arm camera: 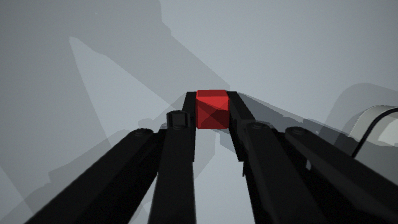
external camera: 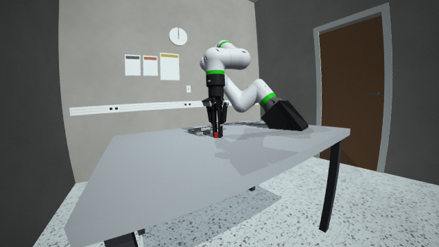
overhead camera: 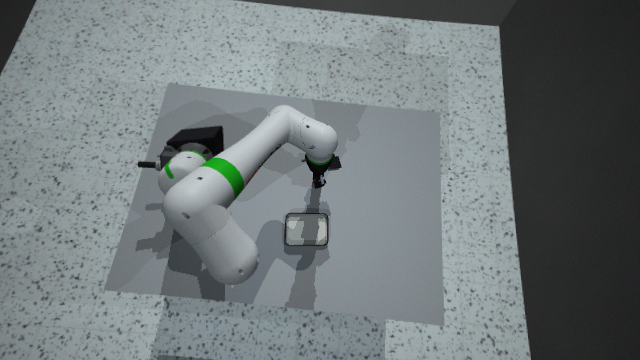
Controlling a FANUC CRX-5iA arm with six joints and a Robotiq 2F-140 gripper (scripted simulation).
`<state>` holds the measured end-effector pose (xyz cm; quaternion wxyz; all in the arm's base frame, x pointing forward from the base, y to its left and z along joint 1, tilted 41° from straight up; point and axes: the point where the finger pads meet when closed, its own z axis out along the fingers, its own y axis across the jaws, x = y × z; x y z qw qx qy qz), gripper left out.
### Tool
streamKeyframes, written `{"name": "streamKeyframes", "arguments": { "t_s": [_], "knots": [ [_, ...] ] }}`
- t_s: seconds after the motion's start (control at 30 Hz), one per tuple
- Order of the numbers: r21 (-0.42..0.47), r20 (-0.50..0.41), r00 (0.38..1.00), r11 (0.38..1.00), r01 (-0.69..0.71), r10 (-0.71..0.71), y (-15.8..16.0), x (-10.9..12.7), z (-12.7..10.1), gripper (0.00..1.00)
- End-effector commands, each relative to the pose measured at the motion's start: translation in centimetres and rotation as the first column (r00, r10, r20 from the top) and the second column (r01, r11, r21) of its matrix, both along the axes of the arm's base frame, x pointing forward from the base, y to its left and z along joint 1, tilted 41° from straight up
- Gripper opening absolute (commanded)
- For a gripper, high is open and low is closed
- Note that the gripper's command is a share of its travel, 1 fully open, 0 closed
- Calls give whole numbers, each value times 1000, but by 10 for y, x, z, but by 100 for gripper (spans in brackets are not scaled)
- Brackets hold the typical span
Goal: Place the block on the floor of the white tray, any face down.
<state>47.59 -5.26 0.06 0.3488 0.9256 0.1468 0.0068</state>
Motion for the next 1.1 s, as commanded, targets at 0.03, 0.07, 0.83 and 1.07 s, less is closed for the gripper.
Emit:
{"name": "streamKeyframes", "arguments": {
  "t_s": [0.03,0.07,0.83,1.07],
  "knots": [
    [0,1,1000,1000,-1,1,1,0,0,10],
    [0,1,1000,1000,-1,1,1,0,0,10],
    [0,1,1000,1000,-1,1,7,-1,8,10],
    [0,1,1000,1000,-1,1,15,-2,17,10]
  ]
}}
